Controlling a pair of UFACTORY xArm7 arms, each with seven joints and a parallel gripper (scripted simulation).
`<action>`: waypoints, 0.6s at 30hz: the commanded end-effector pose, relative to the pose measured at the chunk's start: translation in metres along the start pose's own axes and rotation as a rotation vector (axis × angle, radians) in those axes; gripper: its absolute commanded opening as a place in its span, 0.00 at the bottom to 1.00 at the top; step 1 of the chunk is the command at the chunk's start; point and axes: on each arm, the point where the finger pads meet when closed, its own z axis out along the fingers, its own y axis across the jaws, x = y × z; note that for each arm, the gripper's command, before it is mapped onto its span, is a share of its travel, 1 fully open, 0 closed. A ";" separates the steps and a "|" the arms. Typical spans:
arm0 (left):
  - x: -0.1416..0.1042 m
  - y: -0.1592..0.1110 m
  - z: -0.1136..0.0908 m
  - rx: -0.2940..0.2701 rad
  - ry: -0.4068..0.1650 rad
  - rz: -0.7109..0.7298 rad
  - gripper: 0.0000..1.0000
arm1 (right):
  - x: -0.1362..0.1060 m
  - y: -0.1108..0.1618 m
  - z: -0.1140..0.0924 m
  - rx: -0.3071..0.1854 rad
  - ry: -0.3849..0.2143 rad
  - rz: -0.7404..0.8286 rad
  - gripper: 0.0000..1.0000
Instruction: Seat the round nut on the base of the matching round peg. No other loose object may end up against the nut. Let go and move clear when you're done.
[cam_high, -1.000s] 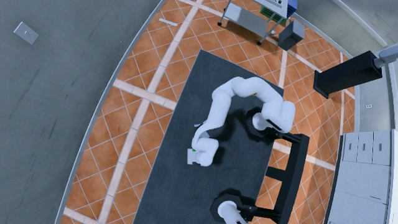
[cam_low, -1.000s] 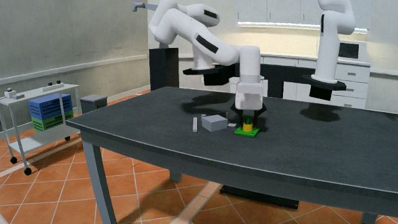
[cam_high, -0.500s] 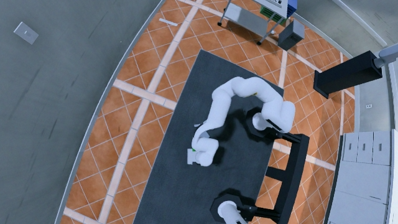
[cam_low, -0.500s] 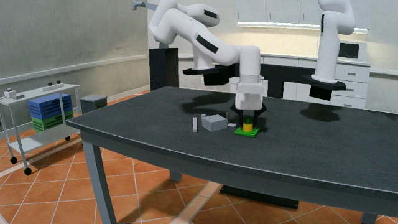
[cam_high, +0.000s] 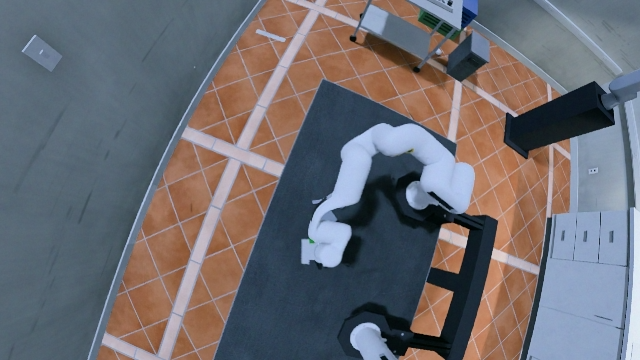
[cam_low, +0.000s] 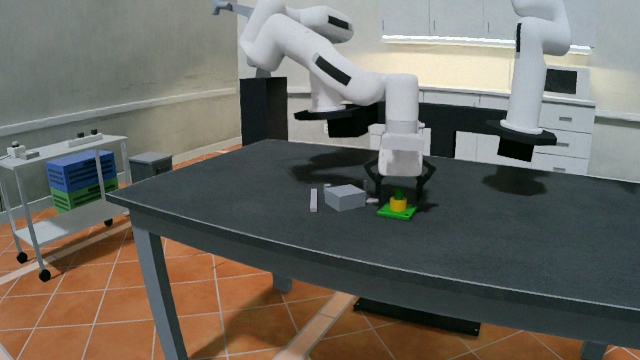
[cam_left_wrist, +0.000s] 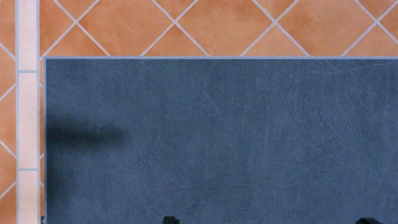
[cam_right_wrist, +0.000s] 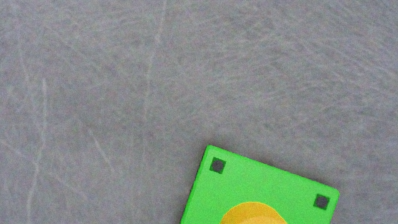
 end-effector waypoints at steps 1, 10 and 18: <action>0.000 0.000 -0.001 0.000 0.002 0.000 1.00 | 0.001 0.000 -0.001 0.001 0.002 0.000 1.00; 0.000 0.000 -0.001 0.000 0.002 0.000 1.00 | 0.004 -0.001 -0.015 0.004 0.002 0.005 1.00; 0.000 0.000 -0.001 0.000 0.002 0.000 1.00 | 0.002 -0.001 -0.149 0.002 0.002 0.001 1.00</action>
